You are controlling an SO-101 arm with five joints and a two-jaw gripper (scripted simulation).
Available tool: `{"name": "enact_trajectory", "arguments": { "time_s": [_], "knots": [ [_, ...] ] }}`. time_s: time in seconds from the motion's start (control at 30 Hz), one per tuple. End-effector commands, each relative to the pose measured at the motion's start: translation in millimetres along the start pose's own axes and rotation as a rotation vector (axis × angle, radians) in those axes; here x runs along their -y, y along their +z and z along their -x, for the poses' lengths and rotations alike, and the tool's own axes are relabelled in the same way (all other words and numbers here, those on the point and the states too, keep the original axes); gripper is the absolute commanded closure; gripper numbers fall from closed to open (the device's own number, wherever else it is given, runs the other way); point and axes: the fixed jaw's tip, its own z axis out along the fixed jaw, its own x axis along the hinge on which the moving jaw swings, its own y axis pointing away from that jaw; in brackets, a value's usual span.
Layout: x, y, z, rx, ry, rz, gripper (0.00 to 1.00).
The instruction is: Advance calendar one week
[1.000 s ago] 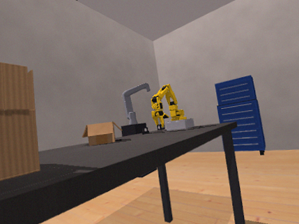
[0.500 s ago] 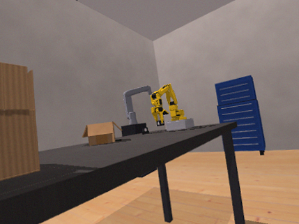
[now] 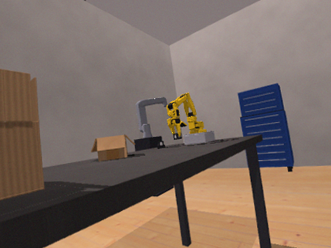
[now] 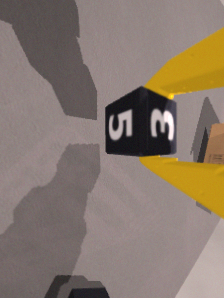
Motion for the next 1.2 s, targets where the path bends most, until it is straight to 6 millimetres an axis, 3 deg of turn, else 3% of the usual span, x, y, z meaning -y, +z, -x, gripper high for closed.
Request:
{"name": "enact_trajectory", "arguments": {
  "time_s": [0.0, 0.57, 1.17],
  "knots": [
    [0.6, -5.7, -3.8, -0.026, 0.022, -0.006, 1.0],
    [9.4, -5.1, -2.6, -0.026, 0.229, -0.008, 1.0],
    [29.3, -3.6, 1.0, -0.025, 0.669, -0.012, 1.0]
  ]
}}
